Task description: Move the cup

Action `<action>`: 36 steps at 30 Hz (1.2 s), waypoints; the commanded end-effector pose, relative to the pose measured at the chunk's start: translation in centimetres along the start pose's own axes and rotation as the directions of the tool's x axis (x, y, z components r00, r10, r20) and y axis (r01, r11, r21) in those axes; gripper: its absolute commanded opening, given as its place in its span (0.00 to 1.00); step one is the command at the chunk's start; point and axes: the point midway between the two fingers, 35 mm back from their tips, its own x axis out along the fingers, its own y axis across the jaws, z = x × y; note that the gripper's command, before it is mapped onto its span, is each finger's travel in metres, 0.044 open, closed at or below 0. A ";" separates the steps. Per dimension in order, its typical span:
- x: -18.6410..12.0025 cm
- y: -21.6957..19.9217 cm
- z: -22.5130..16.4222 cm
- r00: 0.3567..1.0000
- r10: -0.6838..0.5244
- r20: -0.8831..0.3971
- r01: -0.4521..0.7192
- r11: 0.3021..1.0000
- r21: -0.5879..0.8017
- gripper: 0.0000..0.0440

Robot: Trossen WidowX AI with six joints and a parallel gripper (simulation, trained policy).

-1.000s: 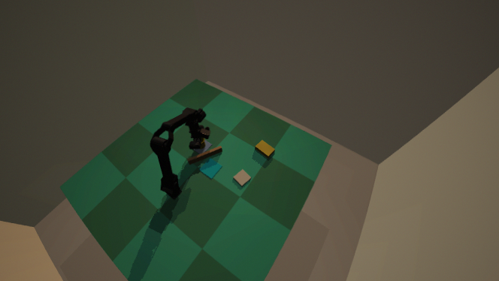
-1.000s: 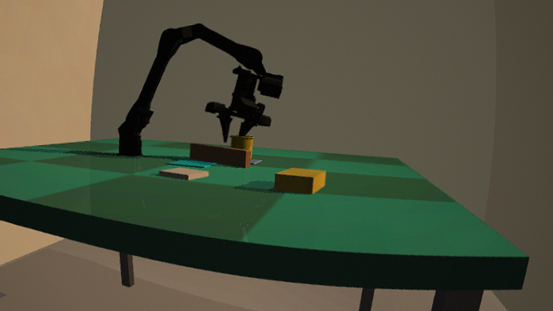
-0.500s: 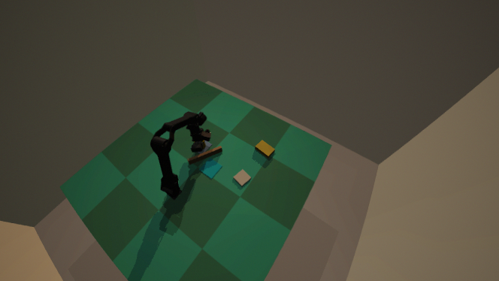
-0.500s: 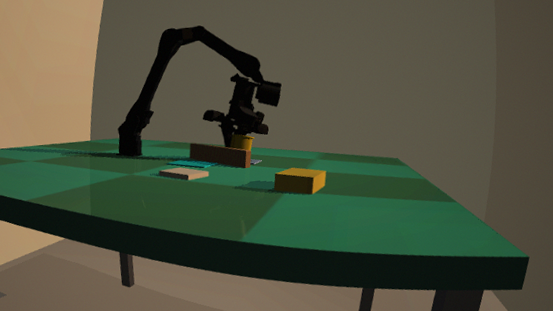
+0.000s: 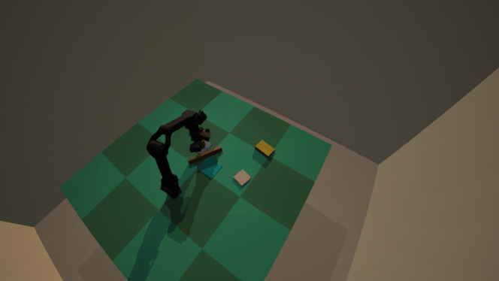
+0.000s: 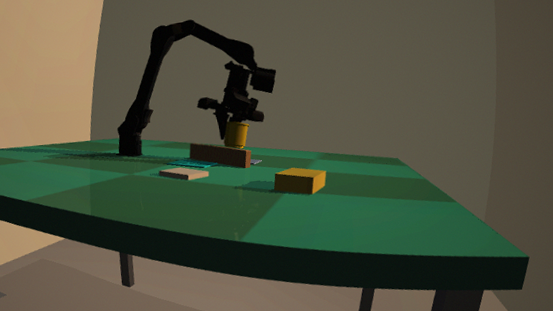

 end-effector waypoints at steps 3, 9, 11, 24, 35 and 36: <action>-1.9 -1.2 0.6 0.999 0.036 0.002 -0.036 0.998 0.056 0.03; -3.1 -2.3 1.5 0.998 0.066 0.013 -0.067 0.992 0.111 0.01; -3.4 -2.6 1.9 0.997 0.075 0.018 -0.077 0.989 0.129 0.00; -3.9 -4.8 4.5 0.990 0.128 0.061 -0.138 0.963 0.231 0.00; -3.2 -6.7 6.1 0.984 0.153 0.096 -0.175 0.938 0.298 0.00; -3.1 -6.9 6.2 0.983 0.155 0.099 -0.178 0.936 0.303 0.00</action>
